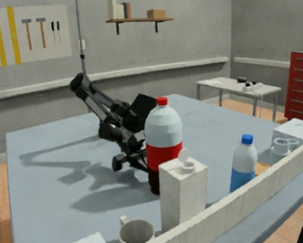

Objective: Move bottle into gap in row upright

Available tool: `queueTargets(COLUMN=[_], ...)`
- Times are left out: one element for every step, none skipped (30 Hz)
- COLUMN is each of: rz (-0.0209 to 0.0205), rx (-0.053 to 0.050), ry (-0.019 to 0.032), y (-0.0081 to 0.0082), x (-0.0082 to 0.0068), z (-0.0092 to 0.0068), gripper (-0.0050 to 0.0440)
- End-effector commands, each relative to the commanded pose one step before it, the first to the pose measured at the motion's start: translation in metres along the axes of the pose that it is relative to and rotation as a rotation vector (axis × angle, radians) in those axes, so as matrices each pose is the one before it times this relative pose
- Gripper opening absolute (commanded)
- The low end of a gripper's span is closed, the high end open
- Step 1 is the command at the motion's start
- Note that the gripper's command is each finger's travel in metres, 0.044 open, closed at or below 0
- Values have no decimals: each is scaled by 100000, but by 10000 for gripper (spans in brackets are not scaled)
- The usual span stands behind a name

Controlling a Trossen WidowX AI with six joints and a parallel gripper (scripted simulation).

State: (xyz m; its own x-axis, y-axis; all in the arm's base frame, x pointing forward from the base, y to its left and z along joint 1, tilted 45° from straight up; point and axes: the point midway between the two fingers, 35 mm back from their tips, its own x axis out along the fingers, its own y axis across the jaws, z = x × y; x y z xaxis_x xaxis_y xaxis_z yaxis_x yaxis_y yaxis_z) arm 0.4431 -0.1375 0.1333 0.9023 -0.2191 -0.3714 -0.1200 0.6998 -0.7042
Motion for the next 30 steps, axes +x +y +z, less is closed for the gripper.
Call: queueTargets(rz=[1234,3,2,2,1,2,23,-20,21,43,0,0,4,-60,37,-318,62,-184,-22,-30,-71,22,18,4,-3,-6,-2,0,0,557], rx=[-89,16,-30,-37,-17,-3,-2,42,-37,-22,0,0,-27,56,-35,-139,-45,54,19,13,-2,-4,-1,1,3,1,0,0,0,28], ry=[-87,2,2,1,1,1,-26,29,-23,-51,0,0,3,78,-44,-605,-78,-91,52,58,63,2,-10,-8,-1,5,2,0,0,456], y=[989,128,101,77,73,73,76,106,67,67,0,0,139,90,45,-269,-25,6,8,23,15,23,24,22,23,23,23,0,0,329], x=[233,1,5,6,6,6,6,11,8,8,0,0,-15,0,14,70,16,22,17,17,16,17,17,16,16,16,16,0,0,-53], z=[168,-1,1,2,2,2,6,0,7,11,0,0,-8,-12,13,248,19,33,-1,-1,-1,7,9,9,8,7,7,0,0,-210], gripper=[-50,-50,-50,-50,-50,-50,-50,-50,-50,-50,-50,-50,-50,-50,-50,-50,-50,-50,-50,-50,-50,-50,-50,-50,-50,-50,-50,-50,-50,-50])
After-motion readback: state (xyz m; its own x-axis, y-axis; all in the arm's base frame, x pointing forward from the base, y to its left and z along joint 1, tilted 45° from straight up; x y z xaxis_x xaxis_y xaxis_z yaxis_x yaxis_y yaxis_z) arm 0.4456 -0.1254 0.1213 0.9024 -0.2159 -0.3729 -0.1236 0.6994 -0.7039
